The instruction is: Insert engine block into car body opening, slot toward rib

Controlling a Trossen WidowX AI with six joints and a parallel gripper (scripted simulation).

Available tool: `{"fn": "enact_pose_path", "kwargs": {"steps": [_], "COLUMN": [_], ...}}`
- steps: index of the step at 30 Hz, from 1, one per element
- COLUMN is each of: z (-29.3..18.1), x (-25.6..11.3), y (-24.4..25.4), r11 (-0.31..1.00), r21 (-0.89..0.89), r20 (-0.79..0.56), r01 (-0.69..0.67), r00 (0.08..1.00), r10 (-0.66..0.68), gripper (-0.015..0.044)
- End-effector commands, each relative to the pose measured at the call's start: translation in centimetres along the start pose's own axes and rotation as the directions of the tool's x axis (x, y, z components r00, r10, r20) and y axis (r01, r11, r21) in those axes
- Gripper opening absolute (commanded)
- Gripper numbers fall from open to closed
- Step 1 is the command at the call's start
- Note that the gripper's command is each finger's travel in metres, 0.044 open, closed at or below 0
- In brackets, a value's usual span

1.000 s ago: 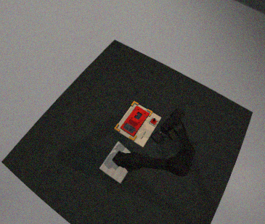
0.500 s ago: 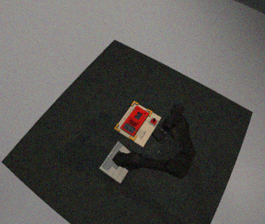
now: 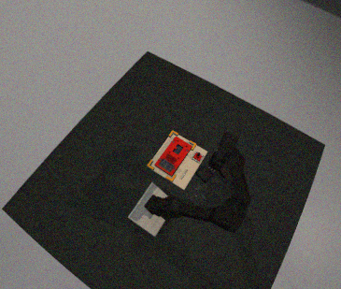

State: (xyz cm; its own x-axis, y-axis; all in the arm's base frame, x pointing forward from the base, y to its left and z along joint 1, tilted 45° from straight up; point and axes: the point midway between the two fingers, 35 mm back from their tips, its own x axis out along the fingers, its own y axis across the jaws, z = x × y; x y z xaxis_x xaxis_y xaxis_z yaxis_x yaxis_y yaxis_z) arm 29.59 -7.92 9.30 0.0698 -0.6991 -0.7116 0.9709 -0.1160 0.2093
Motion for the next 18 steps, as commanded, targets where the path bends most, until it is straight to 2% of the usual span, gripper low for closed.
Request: {"fn": "enact_pose_path", "kwargs": {"steps": [1, 9, 18], "z": [-0.1, 0.2, 1.1], "x": [0.5, 0.2, 0.6], "y": [-0.1, -0.1, -0.2], "r11": [1.0, 1.0, 1.0], "r21": [-0.006, -0.006, -0.011], "r20": [0.004, -0.067, -0.328], "r01": [-0.002, 0.002, 0.019], "r00": [1.0, 0.998, 0.944], "r10": [0.002, -0.003, -0.022], "gripper": [0.0, 0.0, 0.0]}}
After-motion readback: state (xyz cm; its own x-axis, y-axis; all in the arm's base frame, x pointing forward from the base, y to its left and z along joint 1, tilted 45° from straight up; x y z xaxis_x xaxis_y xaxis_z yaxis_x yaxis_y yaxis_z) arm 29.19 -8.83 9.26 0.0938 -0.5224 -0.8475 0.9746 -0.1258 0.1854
